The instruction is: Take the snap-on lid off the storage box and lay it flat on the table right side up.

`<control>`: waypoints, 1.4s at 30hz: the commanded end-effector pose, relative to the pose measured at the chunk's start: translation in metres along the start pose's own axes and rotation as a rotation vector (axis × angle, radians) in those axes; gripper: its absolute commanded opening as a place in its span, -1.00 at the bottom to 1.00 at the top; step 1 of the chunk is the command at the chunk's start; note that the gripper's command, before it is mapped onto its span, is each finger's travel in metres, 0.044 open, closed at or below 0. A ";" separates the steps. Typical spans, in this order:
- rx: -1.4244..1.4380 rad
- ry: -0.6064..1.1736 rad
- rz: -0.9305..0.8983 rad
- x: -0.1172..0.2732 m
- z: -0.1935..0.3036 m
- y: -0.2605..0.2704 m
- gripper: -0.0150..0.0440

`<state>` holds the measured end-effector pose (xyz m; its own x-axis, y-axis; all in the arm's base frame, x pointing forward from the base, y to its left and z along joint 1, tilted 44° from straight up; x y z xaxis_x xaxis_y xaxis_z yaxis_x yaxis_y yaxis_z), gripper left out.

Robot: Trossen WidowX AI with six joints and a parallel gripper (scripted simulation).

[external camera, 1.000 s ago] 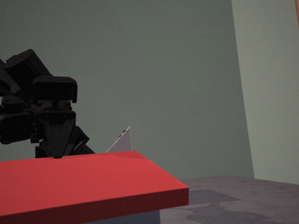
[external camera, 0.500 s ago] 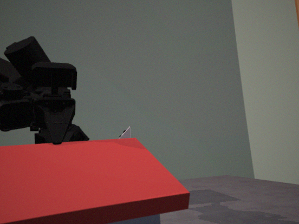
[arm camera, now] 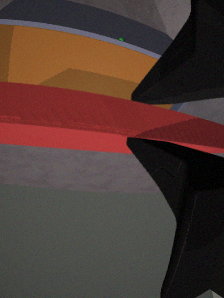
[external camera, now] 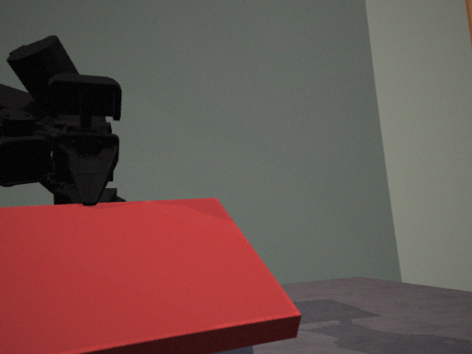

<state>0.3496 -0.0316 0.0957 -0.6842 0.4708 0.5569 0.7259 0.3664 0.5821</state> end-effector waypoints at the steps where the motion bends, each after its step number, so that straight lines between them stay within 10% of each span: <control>1: -0.003 0.001 -0.003 0.000 0.002 0.008 -0.49; 42: -0.005 0.003 -0.003 0.026 0.010 0.055 -0.49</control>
<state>0.3714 0.0052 0.1315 -0.6817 0.4702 0.5606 0.7286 0.3664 0.5787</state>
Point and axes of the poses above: the point midway between the two fingers, 35 mm back from their tips, its own x axis back along the fingers, its own y axis across the jaws, z = x × y, the point moved 1 cm from there along x, back along the fingers, and after that the axes turned 10 degrees about -x, right-handed, at the moved point
